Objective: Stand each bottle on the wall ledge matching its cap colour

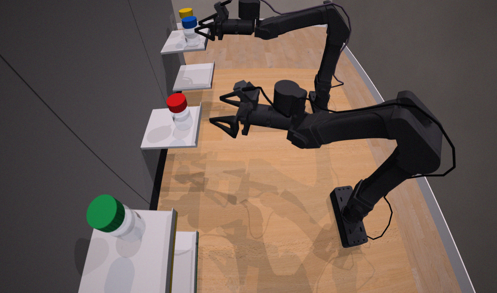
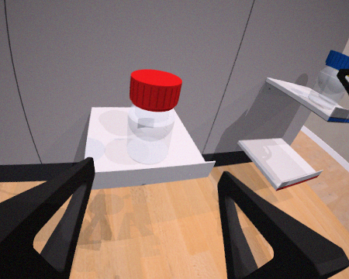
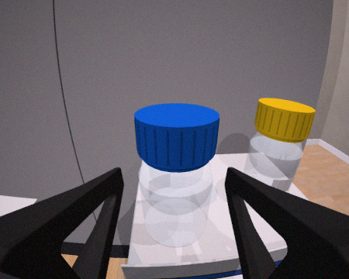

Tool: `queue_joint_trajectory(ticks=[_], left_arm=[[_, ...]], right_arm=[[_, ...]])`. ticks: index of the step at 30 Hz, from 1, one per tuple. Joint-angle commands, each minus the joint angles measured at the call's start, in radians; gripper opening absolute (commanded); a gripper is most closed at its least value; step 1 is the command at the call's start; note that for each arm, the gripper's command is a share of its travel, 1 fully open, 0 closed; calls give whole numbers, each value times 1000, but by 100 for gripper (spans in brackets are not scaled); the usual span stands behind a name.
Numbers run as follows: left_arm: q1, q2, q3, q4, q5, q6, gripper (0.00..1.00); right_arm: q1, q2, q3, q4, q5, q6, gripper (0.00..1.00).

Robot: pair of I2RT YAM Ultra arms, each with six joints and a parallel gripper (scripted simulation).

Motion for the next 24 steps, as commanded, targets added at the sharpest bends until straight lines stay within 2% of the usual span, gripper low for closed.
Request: queue_joint_trajectory(ticks=[1,11,18,21,24], left_arm=[[-5,-33,-21,-11,-37,0,88],[2,-27,-12,-8,-26,7,88],[2,-27,-12,-8,-26,7,88],[6,-38,-24,-39,-22,11,88],[25,-76,-35,-105,4,16,88]], right_arm=[[-21,-53,-33,-28,-19,11,68],[-62,-365,-298,-75,-61,-1,68],[-53,-354,-280,-65,-53,-6,68],[-69,-373,-297,-117,-98,-7,100],[-119,-394,-326,-176,-156,-16,100]])
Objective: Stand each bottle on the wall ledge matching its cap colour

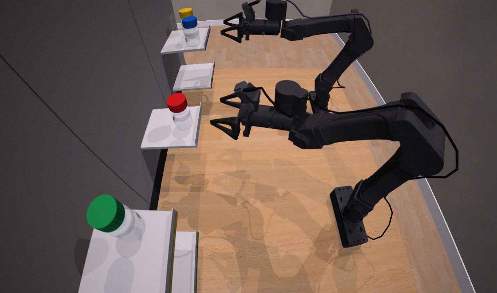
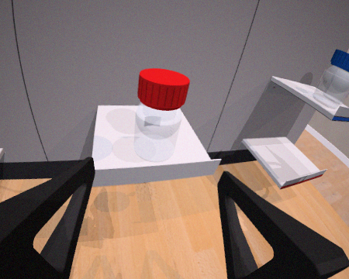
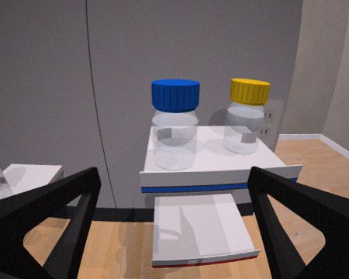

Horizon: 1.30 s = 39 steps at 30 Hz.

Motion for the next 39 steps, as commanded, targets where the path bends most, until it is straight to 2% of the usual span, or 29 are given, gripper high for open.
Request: queue_joint_trajectory(ticks=[1,5,7,13,18,22,24,28,37,38,39], left_arm=[[36,-78,-32,-111,27,16,88],[125,-224,-28,-249,80,28,88],[125,-224,-28,-249,80,28,88],[327,-435,26,-464,200,34,88],[502,-512,119,-597,308,34,88],[621,-525,194,-667,383,33,88],[621,-525,194,-667,383,33,88],[707,-501,254,-711,436,34,88],[742,-494,285,-711,442,37,88],[741,-494,285,-705,453,40,99],[744,-495,272,-698,457,44,100]], right_arm=[[-66,-37,-39,-101,-74,-21,100],[-160,-55,-76,-155,-131,-49,100],[-160,-55,-76,-155,-131,-49,100],[-267,-50,-100,-210,-184,-89,100],[-297,-48,-104,-218,-191,-96,100],[-301,-47,-104,-220,-192,-98,100],[-301,-47,-104,-220,-192,-98,100],[-301,-47,-104,-220,-192,-98,100],[-295,-48,-94,-208,-184,-91,100],[-295,-48,-94,-226,-169,-90,100],[-293,-58,-105,-234,-160,-82,100]])
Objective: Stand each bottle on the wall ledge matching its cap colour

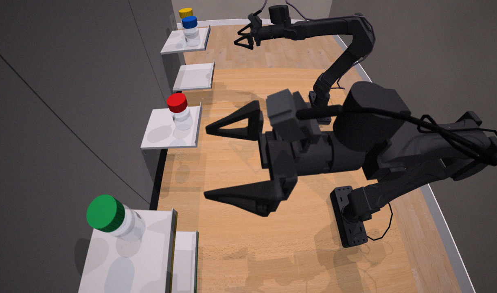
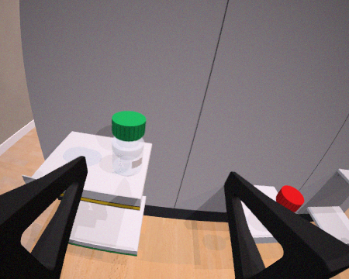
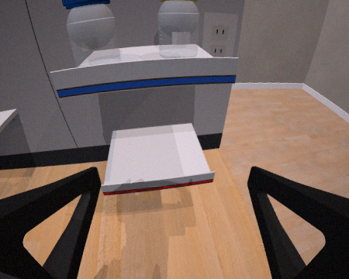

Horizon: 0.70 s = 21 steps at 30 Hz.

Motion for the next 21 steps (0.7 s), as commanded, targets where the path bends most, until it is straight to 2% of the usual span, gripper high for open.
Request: queue_joint_trajectory(ticks=[1,3,8,14,17,19,21], left_arm=[[7,13,13,-25,27,15,100],[11,1,5,-11,34,23,100],[50,-42,-119,93,75,75,100],[129,-86,-332,217,124,140,100],[160,-94,-406,268,142,161,100],[160,-94,-406,268,142,161,100],[181,-95,-454,305,156,174,100]], right_arm=[[-2,-26,-6,-30,18,7,100],[11,-31,-8,-43,33,13,100],[114,-98,-4,-125,149,45,100],[375,-194,41,-218,368,104,100],[519,-180,77,-248,469,123,100],[519,-180,77,-248,469,123,100],[642,-166,112,-268,543,140,100]])
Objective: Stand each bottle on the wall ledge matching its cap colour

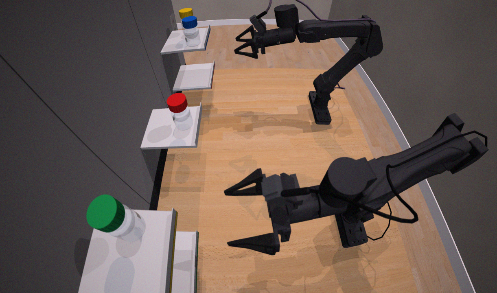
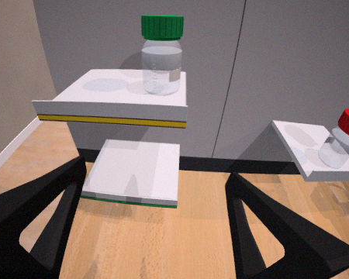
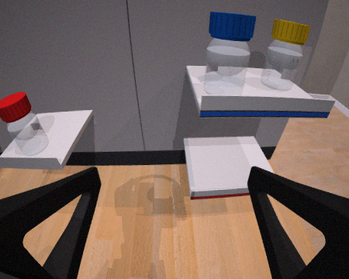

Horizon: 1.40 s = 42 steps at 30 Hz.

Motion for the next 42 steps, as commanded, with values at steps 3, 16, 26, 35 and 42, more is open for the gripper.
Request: queue_joint_trajectory(ticks=[3,16,26,35,42], left_arm=[[49,-18,-99,124,48,48,100],[91,8,-187,183,69,63,100],[91,8,-188,171,68,61,100],[86,0,-176,172,61,55,100],[86,-32,-131,19,60,53,100]], right_arm=[[232,36,103,-74,204,57,100],[671,248,366,-136,421,115,100],[716,293,425,-151,425,123,100],[715,292,426,-152,425,122,100],[703,299,404,-47,406,97,81]])
